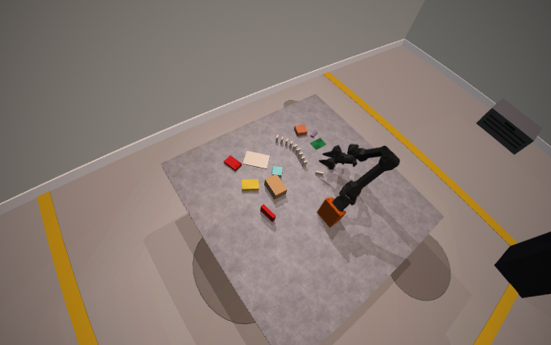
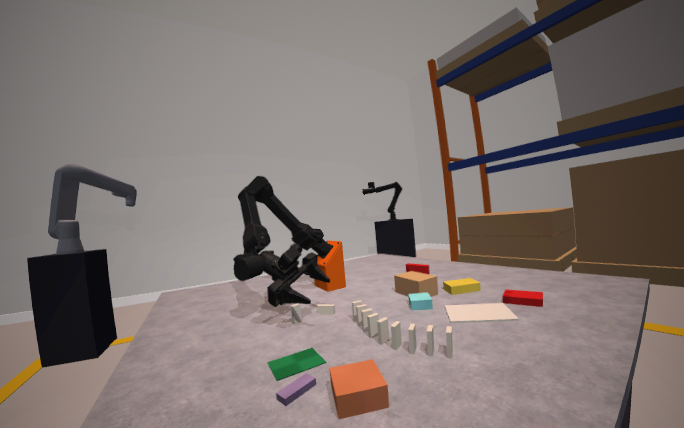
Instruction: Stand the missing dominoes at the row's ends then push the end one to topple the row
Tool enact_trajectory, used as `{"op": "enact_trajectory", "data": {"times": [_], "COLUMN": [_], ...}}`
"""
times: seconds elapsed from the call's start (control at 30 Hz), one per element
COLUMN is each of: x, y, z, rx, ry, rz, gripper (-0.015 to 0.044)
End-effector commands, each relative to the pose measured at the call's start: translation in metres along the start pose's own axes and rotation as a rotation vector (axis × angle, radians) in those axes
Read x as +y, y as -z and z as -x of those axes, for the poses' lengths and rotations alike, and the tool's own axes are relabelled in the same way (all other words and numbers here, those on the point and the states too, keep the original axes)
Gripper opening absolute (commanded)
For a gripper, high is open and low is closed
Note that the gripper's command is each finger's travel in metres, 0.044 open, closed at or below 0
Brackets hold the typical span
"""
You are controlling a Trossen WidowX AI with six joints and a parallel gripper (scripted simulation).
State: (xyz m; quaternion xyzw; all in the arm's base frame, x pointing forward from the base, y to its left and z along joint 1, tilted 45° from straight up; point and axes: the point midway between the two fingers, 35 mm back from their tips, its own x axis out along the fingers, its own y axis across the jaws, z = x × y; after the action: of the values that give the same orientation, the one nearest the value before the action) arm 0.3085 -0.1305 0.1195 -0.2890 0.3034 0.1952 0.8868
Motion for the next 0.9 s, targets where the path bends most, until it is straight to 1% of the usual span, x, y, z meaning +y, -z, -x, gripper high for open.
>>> {"op": "enact_trajectory", "data": {"times": [0.0,0.17,0.27,0.4,0.5,0.57,0.87], "x": [0.007,0.011,0.011,0.006,-0.004,-0.006,-0.008], "y": [0.001,0.007,0.010,0.002,-0.013,-0.018,-0.013], "z": [-0.010,-0.009,-0.001,0.025,0.049,0.055,0.051], "rx": [0.143,0.370,0.584,0.874,1.037,1.068,1.068], "ry": [-0.031,-0.017,0.033,0.182,0.338,0.379,0.378], "rz": [-0.065,-0.106,-0.114,-0.067,0.007,0.028,0.027], "gripper": [0.0440,0.0440,0.0440,0.0440,0.0440,0.0440,0.0440]}}
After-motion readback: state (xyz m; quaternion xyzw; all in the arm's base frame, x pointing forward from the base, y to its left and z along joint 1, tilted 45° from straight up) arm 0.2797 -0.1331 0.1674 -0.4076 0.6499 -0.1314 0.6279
